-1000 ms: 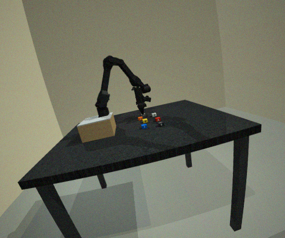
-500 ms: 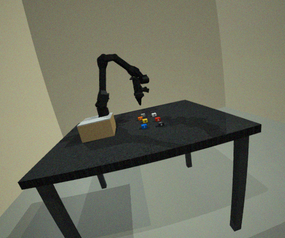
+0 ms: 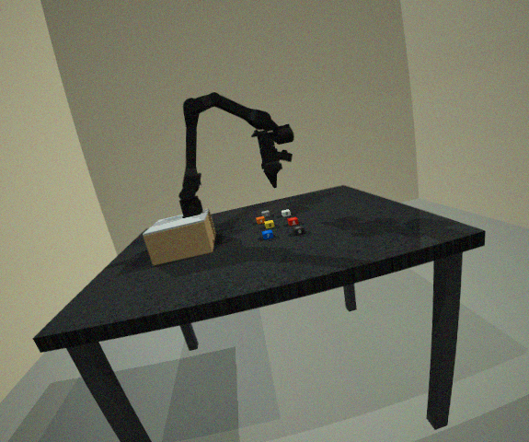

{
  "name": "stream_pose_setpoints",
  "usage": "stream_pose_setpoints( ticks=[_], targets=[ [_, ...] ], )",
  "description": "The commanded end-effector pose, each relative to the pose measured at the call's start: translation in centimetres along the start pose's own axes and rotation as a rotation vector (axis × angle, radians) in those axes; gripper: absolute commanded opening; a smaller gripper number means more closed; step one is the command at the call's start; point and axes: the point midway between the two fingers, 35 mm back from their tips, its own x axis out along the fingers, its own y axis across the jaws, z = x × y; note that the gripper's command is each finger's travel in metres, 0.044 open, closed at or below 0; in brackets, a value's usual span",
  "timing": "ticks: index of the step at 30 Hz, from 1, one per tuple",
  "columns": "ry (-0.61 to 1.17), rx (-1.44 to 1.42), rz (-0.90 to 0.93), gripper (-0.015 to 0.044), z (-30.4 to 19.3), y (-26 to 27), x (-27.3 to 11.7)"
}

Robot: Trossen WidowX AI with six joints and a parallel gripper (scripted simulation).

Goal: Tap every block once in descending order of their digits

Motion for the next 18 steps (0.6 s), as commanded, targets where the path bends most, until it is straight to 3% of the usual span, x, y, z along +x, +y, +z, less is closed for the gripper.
stream_pose_setpoints(
  ticks=[1, 11, 16, 18],
  targets=[
    [0.013, 0.013, -0.011, 0.002, 1.3, -4.2, 0.2],
    [0.002, -0.046, -0.015, 0.002, 3.2, -17.9, 0.0],
    [0.0, -0.054, -0.016, 0.002, 3.1, -19.8, 0.3],
    [0.0, -0.054, -0.016, 0.002, 3.2, -20.0, 3.0]
  ],
)
